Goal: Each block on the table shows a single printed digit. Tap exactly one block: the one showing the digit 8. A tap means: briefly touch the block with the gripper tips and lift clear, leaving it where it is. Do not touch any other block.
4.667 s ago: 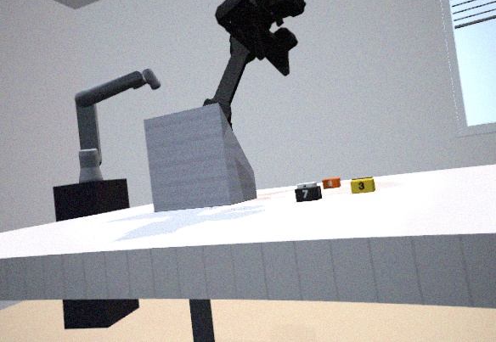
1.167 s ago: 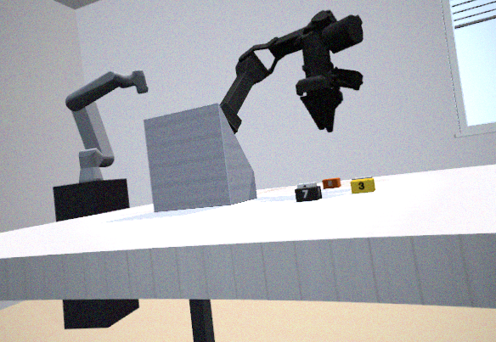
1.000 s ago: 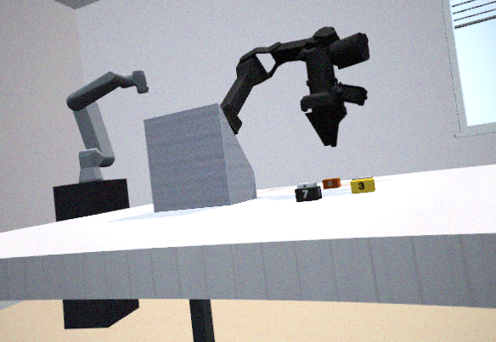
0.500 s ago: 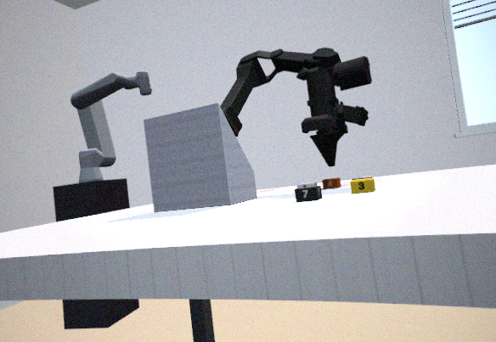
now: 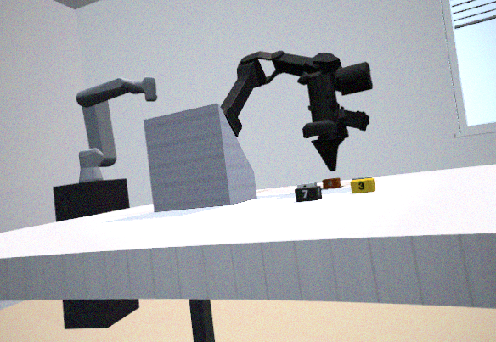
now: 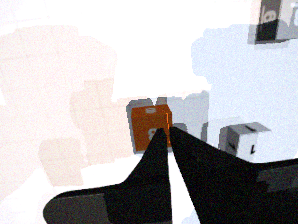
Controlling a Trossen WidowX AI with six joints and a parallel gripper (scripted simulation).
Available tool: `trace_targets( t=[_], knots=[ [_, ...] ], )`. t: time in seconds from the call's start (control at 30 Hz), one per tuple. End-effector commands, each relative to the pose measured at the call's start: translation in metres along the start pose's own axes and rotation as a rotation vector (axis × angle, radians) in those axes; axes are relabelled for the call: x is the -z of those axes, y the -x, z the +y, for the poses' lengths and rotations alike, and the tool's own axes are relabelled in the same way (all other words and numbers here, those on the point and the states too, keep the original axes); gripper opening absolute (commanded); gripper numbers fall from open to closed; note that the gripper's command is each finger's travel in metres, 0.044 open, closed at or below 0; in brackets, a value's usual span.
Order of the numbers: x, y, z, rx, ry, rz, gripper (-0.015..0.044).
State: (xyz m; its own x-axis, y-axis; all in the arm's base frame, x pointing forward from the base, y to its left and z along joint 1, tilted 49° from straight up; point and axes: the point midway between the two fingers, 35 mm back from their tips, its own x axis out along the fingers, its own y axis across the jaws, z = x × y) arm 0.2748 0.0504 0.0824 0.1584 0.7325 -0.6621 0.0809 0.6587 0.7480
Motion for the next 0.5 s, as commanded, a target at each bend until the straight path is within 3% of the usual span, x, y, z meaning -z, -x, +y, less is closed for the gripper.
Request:
trace_targets(
  t=[0.0,0.47],
  knots=[
    [0.001,-0.008,0.000,-0.007,-0.011,0.003,0.0020],
    [0.002,-0.021,0.000,-0.008,-0.011,0.003,0.0020]
  ],
)
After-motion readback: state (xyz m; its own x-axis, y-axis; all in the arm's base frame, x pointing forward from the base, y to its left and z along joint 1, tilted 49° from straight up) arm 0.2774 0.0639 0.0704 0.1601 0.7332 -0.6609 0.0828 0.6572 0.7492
